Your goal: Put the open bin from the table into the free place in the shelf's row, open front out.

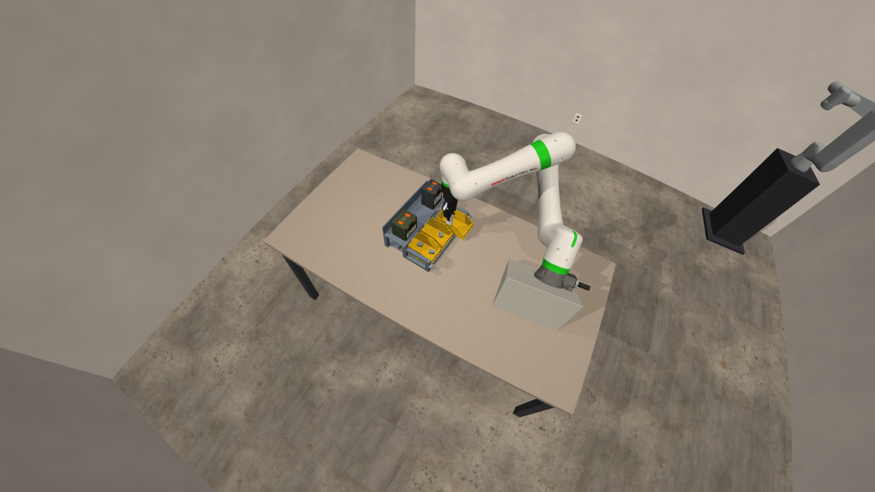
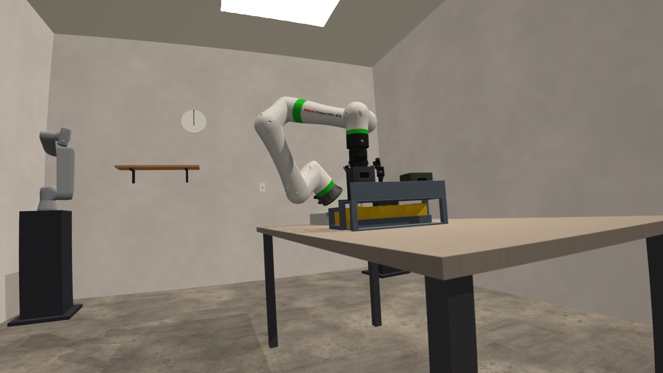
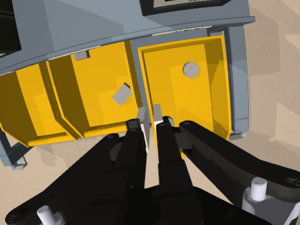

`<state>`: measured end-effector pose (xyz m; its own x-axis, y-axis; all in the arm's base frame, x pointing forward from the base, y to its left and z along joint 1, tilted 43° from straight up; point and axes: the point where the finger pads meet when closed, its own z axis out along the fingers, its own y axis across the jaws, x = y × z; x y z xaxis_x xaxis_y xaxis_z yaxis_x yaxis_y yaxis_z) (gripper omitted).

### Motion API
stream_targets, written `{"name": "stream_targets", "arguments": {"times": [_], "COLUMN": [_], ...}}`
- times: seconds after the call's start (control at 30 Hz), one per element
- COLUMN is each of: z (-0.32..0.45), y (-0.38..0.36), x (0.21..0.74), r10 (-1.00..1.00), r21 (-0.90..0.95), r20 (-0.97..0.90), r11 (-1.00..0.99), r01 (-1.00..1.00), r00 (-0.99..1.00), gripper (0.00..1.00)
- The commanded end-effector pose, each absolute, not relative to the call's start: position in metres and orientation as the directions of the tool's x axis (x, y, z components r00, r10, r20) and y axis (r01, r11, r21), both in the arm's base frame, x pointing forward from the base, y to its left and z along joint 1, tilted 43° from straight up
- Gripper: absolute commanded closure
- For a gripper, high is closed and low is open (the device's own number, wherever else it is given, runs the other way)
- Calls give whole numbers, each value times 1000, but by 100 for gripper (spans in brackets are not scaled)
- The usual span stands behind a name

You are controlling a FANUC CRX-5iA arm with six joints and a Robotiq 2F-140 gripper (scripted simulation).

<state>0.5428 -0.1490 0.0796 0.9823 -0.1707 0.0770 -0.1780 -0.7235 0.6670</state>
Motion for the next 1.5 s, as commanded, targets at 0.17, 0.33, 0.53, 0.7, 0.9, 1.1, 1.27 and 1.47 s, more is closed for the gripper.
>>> {"name": "stream_targets", "arguments": {"times": [0.17, 0.33, 0.53, 0.7, 0.9, 1.1, 1.27, 1.47], "z": [89, 96, 101, 108, 115, 119, 123, 127], "y": [-140, -134, -129, -123, -117, -113, -109, -106], "x": [543, 543, 543, 543, 543, 543, 543, 543], "r10": [-170, -170, -170, -170, -170, -170, -170, -170], "r21": [667, 667, 667, 667, 667, 667, 667, 667], "r20": [77, 77, 77, 77, 77, 77, 77, 77], "r11": [-724, -724, -724, -724, -724, -724, -724, -724], "r01": [-178, -178, -178, -178, -178, -178, -178, -178], "r00": [982, 982, 982, 982, 982, 982, 982, 982], "gripper": [94, 94, 94, 94, 94, 94, 94, 94]}}
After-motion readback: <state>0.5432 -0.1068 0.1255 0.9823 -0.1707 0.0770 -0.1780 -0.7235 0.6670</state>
